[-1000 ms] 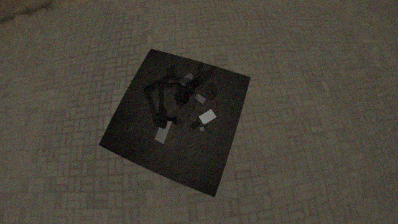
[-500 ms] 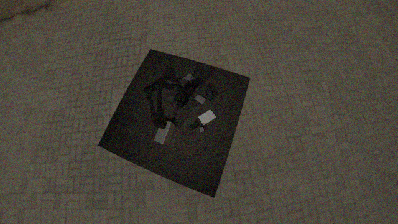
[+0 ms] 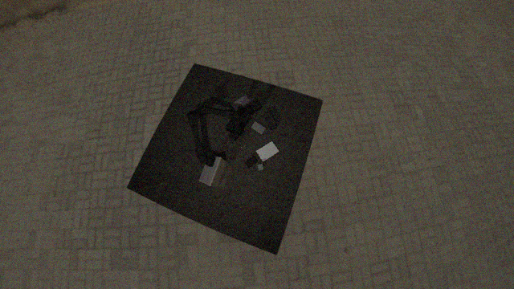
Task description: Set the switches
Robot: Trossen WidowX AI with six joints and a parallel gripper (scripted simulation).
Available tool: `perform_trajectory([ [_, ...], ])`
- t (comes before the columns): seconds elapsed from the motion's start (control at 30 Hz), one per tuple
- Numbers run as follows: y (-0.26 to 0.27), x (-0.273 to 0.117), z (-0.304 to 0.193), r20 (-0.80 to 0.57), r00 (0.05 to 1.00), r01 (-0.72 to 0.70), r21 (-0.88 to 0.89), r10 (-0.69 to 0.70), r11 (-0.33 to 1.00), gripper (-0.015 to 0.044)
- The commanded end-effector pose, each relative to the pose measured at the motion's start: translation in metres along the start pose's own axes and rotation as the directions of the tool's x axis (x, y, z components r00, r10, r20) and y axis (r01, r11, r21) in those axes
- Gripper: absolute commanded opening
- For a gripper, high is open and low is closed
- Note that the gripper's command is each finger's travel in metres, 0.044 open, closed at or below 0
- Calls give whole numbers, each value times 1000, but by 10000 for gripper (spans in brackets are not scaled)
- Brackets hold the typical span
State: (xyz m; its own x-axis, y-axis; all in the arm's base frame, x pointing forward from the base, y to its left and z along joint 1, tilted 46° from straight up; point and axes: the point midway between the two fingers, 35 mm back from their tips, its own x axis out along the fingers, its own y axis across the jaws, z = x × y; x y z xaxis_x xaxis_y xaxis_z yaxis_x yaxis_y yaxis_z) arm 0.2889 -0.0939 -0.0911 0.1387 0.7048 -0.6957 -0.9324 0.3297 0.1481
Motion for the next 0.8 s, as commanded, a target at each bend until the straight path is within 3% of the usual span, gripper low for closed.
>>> perform_trajectory([
  [0.0,1,3,-3,-3,1000,-1,2,1,1000,338],
  [0.77,1,19,-4,-2,1000,-1,2,1,1000,338],
])
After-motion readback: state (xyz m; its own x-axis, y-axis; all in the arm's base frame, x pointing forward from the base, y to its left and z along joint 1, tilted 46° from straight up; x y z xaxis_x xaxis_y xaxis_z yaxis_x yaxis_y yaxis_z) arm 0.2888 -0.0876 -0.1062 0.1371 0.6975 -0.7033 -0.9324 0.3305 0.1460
